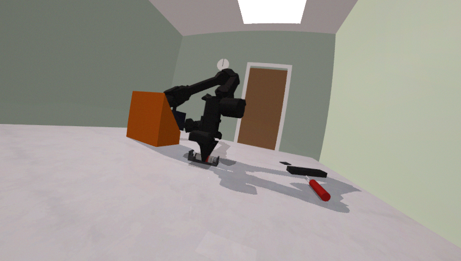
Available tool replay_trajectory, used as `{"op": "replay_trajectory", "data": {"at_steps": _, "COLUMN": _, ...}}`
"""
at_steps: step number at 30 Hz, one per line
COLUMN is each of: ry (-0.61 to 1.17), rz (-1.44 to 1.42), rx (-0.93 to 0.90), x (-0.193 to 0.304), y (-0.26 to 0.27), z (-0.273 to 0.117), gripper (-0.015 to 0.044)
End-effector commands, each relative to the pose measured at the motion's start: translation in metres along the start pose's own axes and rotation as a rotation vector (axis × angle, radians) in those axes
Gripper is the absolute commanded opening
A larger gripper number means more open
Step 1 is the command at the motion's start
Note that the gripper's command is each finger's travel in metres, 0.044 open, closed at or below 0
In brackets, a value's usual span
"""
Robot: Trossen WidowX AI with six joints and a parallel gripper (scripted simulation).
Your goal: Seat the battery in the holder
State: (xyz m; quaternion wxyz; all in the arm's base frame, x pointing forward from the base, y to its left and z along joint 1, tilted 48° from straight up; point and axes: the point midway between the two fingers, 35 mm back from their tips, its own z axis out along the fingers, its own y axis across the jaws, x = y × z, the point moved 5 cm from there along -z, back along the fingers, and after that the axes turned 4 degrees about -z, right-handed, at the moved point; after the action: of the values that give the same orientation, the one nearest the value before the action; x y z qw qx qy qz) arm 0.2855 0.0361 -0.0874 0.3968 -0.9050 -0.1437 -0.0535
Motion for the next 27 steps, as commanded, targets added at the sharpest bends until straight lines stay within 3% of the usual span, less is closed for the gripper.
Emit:
{"op": "replay_trajectory", "data": {"at_steps": 1, "ry": 0.03, "rz": -0.011, "rx": 0.0, "x": 0.001, "y": -0.001, "z": 0.0, "gripper": 0.0066}}
{"op": "replay_trajectory", "data": {"at_steps": 27, "ry": 0.054, "rz": -0.009, "rx": -0.009, "x": -0.015, "y": -0.003, "z": -0.001, "gripper": 0.0066}}
